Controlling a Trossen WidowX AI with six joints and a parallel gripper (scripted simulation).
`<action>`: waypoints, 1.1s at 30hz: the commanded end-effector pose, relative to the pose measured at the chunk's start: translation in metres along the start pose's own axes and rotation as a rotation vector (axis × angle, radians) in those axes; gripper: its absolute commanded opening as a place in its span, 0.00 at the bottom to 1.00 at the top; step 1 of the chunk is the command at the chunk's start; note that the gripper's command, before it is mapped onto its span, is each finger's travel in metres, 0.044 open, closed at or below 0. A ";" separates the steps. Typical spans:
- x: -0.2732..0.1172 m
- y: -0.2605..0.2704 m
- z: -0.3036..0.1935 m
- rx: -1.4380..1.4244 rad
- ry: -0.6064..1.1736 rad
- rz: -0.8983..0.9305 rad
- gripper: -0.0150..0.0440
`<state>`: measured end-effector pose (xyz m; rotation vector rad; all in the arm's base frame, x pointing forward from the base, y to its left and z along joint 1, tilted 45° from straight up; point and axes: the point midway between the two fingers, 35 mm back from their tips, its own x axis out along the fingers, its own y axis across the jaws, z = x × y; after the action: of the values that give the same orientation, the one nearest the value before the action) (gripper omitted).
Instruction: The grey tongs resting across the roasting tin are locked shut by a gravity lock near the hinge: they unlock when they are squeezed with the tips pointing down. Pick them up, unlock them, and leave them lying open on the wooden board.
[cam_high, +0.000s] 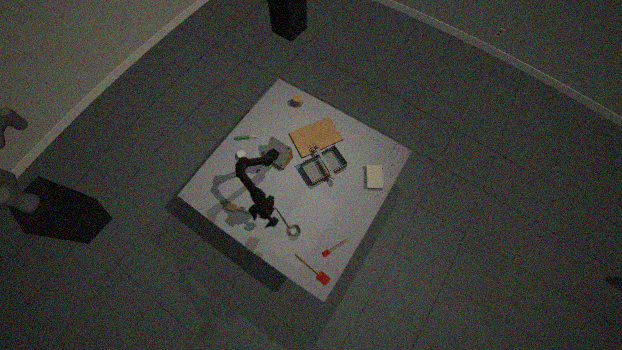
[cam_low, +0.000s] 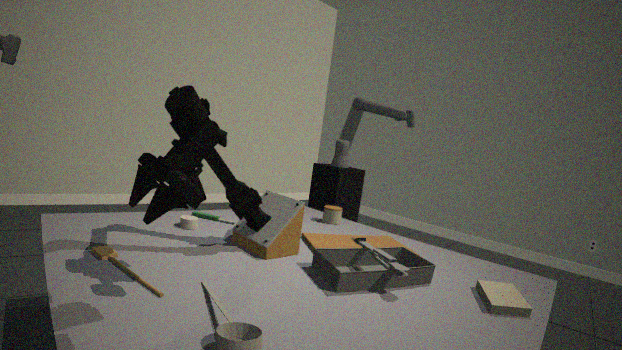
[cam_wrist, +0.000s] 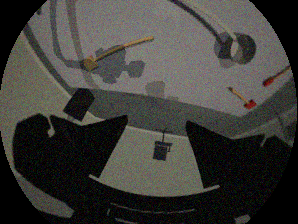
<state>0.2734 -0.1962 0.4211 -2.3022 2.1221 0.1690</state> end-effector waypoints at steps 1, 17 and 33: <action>-0.001 -0.002 0.002 -0.003 -0.002 -0.007 0.89; -0.078 -0.137 0.137 -0.224 -0.205 -0.478 0.69; -0.230 -0.166 0.356 -0.622 -0.570 -0.886 0.69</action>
<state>0.4106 0.0440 0.1186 -2.7767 0.8542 1.2007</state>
